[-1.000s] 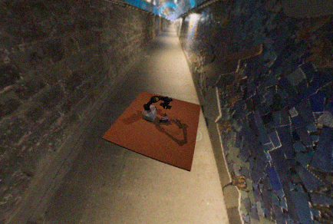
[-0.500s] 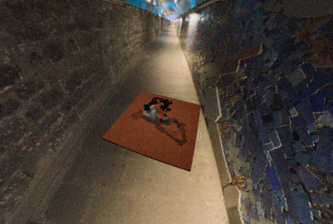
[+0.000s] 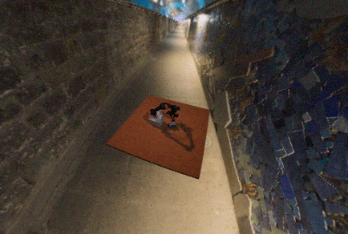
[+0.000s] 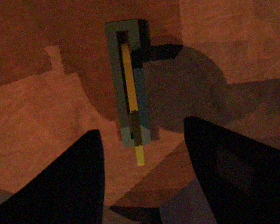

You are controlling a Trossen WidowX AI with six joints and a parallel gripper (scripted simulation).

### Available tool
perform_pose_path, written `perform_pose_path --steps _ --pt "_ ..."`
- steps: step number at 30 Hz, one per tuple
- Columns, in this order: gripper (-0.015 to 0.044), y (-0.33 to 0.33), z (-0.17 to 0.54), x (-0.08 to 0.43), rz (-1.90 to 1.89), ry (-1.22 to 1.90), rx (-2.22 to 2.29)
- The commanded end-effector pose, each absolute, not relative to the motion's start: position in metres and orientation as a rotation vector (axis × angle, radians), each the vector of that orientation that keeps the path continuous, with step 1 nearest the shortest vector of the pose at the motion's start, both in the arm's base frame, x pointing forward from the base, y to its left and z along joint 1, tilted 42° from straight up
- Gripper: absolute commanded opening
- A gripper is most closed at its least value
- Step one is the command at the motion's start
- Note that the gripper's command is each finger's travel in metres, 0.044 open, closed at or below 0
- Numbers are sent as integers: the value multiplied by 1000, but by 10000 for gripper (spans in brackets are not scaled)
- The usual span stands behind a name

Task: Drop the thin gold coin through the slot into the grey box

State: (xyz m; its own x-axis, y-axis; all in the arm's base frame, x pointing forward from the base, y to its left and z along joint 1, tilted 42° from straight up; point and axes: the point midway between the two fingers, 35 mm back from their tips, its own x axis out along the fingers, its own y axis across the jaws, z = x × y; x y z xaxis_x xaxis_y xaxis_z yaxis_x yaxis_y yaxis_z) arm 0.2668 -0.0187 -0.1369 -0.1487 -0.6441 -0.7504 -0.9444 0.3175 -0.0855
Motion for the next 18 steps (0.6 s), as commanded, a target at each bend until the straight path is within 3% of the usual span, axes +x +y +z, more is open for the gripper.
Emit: perform_pose_path --steps 1,18 --pt "161 -24 -142 265 541 1882 -1412" --pt "161 -43 -163 261 540 1883 -1412"
